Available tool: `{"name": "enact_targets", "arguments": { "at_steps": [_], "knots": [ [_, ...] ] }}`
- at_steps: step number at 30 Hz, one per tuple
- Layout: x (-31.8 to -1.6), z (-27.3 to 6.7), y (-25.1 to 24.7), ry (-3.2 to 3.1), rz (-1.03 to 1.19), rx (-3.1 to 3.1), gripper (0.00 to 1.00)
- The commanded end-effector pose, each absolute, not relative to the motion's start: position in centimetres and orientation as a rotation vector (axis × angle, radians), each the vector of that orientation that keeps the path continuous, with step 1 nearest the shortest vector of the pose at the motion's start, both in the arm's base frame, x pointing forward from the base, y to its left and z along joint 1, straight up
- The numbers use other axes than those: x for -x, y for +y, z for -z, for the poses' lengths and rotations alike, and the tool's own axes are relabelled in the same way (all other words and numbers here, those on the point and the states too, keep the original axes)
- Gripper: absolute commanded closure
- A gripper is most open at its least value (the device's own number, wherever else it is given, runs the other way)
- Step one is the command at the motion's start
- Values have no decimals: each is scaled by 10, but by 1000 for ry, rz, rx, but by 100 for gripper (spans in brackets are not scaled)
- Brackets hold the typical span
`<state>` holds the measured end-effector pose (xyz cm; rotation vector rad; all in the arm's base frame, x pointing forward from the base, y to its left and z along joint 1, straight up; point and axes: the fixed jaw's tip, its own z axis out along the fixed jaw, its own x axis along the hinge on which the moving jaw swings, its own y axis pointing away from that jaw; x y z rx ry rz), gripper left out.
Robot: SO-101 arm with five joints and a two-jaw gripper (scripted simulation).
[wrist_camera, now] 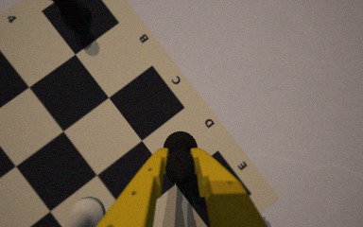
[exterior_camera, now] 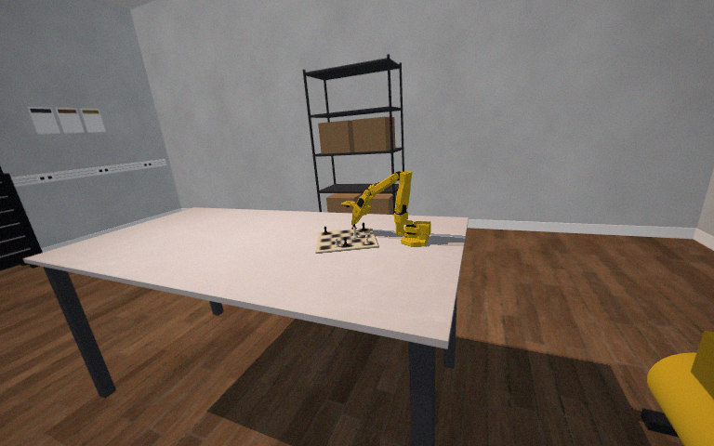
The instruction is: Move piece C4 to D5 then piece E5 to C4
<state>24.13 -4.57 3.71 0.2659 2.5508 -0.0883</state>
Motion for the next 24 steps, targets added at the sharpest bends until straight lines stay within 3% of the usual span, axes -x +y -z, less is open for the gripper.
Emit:
{"name": "enact_targets", "arguments": {
  "at_steps": [1, 24],
  "knots": [
    [-237, -29, -43, 2583, 82, -257, 100],
    [-237, -20, -43, 2583, 82, -257, 100]
  ]
}}
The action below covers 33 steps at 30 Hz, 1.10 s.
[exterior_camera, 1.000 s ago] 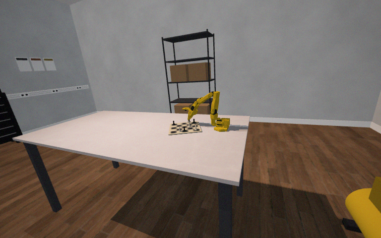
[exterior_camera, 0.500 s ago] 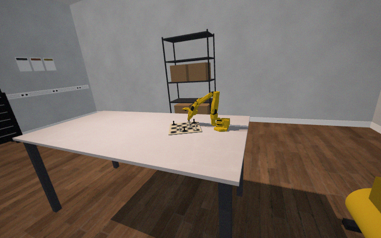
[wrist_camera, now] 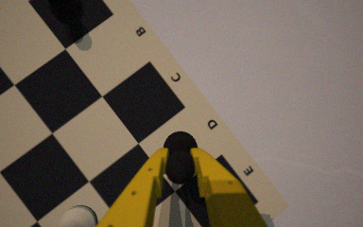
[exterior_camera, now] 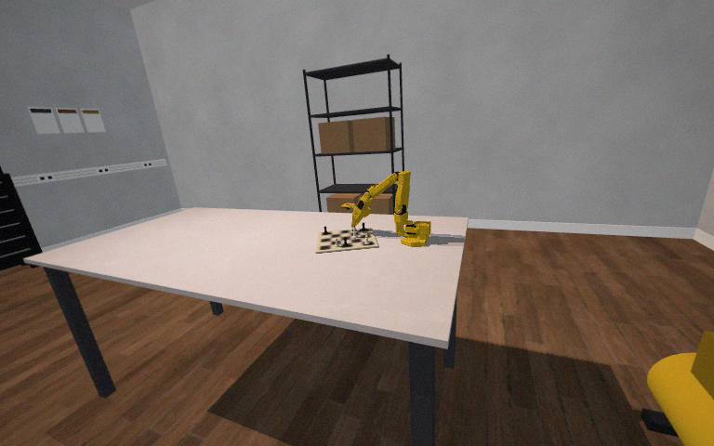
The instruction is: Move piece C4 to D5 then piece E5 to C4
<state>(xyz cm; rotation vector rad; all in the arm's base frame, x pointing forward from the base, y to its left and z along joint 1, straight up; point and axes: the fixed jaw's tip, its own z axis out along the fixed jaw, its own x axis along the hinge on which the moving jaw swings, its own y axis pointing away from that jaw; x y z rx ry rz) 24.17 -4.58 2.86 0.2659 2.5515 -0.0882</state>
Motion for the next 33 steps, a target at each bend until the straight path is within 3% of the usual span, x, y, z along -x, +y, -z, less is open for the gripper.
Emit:
{"name": "enact_targets", "arguments": {
  "at_steps": [1, 33],
  "knots": [
    [-237, -20, -43, 2583, 82, -257, 100],
    [-238, -20, -42, 2583, 79, -257, 90]
  ]
}}
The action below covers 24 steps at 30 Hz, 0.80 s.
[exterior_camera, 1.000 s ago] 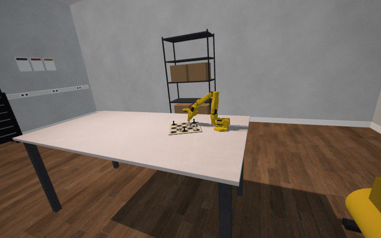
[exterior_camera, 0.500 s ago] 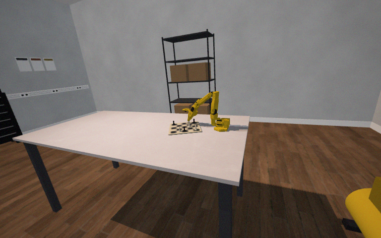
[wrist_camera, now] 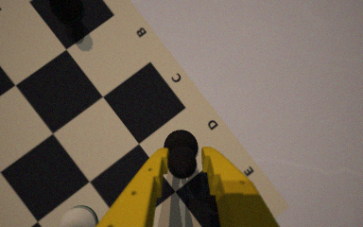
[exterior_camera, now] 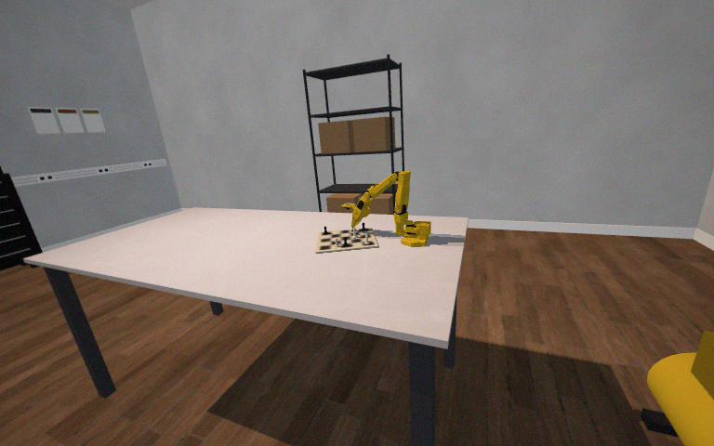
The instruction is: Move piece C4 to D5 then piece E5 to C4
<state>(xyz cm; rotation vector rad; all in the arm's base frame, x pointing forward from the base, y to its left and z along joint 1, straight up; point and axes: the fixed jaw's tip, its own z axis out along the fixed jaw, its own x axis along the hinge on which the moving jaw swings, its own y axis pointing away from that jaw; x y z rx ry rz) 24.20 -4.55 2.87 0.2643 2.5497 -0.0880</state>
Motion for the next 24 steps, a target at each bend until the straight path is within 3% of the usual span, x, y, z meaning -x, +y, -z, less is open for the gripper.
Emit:
{"name": "enact_targets", "arguments": {
  "at_steps": [1, 24],
  "knots": [
    [-238, -20, -42, 2583, 79, -257, 90],
    [-239, -20, -41, 2581, 73, -264, 90]
  ]
}}
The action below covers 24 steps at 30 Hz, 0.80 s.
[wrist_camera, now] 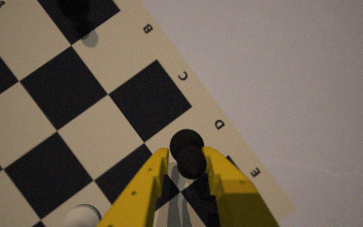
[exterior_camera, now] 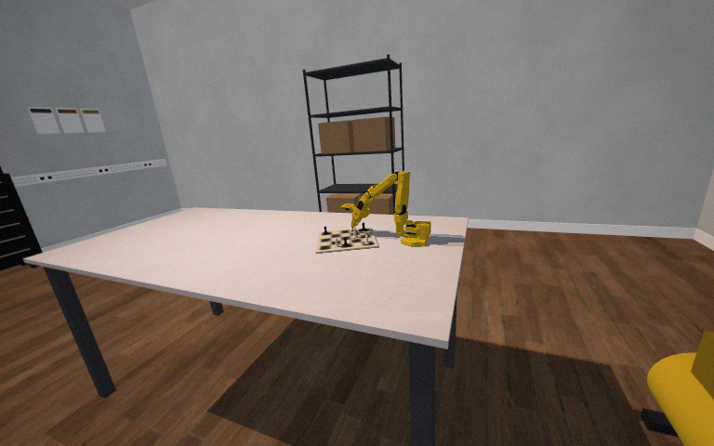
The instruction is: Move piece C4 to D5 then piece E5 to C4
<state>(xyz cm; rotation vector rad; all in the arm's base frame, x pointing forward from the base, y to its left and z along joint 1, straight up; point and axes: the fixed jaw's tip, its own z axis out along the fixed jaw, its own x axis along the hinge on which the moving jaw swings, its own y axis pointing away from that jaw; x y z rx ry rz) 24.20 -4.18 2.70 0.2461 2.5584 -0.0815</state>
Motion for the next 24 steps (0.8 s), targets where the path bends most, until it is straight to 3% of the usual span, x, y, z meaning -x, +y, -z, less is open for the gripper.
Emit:
{"name": "enact_targets", "arguments": {
  "at_steps": [1, 24],
  "knots": [
    [-239, -20, -41, 2581, 73, -264, 90],
    [-240, -23, -43, 2580, 76, -274, 90]
  ]
}}
